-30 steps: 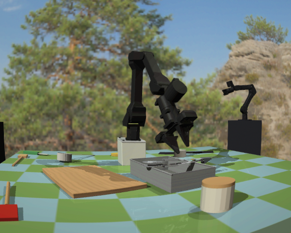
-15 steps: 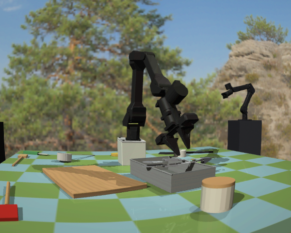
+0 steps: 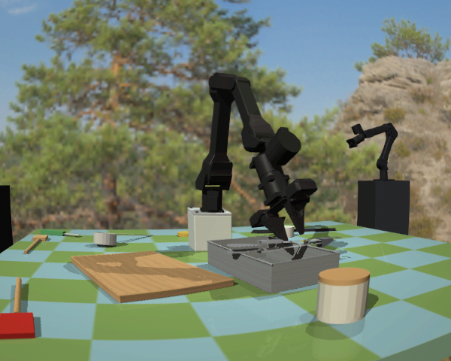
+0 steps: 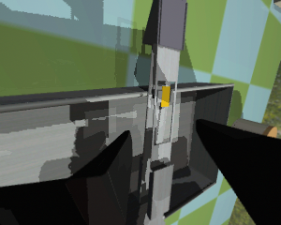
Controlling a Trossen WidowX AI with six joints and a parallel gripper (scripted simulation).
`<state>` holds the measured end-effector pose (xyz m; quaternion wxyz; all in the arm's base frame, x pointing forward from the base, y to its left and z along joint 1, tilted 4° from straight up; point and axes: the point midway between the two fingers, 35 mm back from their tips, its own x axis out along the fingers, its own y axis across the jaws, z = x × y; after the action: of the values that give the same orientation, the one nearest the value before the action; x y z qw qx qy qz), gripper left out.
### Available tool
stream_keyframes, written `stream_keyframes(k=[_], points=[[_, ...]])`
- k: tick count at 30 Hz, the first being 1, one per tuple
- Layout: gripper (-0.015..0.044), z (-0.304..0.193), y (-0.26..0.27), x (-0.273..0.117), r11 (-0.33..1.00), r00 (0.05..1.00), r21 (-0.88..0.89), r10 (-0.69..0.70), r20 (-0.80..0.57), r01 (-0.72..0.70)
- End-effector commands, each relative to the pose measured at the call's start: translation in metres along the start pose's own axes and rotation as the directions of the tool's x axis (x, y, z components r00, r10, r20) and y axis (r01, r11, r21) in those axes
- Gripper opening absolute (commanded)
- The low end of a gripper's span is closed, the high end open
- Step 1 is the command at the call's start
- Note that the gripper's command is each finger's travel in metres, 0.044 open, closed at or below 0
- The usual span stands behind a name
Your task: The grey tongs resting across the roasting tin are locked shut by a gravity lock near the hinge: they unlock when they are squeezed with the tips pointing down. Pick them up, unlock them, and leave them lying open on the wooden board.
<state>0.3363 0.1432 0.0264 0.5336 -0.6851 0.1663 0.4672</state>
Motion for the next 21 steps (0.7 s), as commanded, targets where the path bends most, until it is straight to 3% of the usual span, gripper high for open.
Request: stream_keyframes(k=[1, 21], points=[[0.0260, 0.000, -0.003, 0.006, 1.000, 1.000, -0.001, -0.008, -0.001, 0.008], [0.0260, 0.000, -0.001, 0.038, 1.000, 1.000, 0.000, -0.009, -0.001, 0.009]])
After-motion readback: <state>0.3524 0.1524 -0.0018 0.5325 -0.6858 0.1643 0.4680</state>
